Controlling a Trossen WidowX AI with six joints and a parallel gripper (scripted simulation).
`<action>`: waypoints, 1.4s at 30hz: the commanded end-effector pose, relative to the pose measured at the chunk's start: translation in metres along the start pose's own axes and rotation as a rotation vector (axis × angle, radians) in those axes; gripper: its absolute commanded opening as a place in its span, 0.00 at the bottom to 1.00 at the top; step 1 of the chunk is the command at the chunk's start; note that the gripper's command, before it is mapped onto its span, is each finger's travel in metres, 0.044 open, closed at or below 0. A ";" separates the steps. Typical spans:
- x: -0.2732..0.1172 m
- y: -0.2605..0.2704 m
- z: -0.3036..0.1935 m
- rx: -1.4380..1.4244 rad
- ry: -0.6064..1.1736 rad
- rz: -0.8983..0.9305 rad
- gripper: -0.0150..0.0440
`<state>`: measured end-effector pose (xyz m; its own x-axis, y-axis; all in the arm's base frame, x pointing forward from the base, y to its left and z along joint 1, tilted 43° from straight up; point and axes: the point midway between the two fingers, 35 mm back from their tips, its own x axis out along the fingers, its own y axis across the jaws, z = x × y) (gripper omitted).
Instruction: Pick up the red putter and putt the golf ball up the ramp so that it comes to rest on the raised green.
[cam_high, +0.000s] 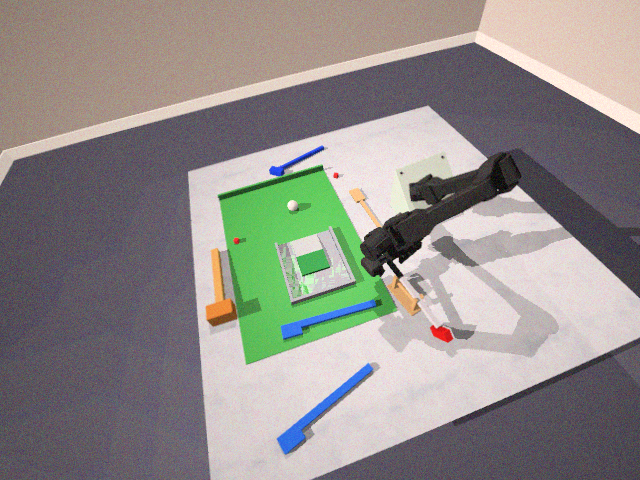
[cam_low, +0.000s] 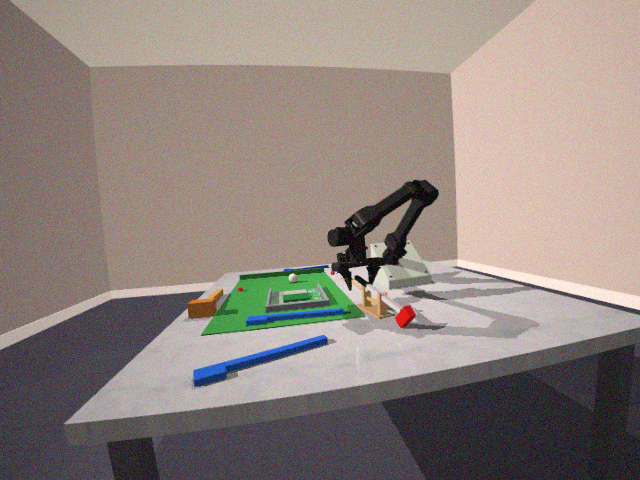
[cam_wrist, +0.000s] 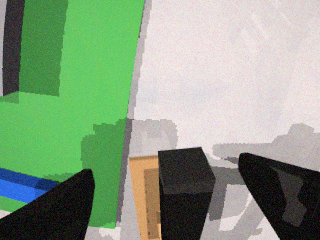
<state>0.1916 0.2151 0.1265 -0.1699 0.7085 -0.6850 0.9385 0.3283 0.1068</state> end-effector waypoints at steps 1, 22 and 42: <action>0.000 0.000 0.000 -0.002 0.000 0.000 0.78; -0.018 0.003 0.000 -0.002 -0.007 0.000 0.25; -0.095 0.006 0.005 0.042 -0.026 0.002 0.25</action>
<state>0.2084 0.1507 0.1935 -0.1647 0.6978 -0.6971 0.9400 0.3252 0.1034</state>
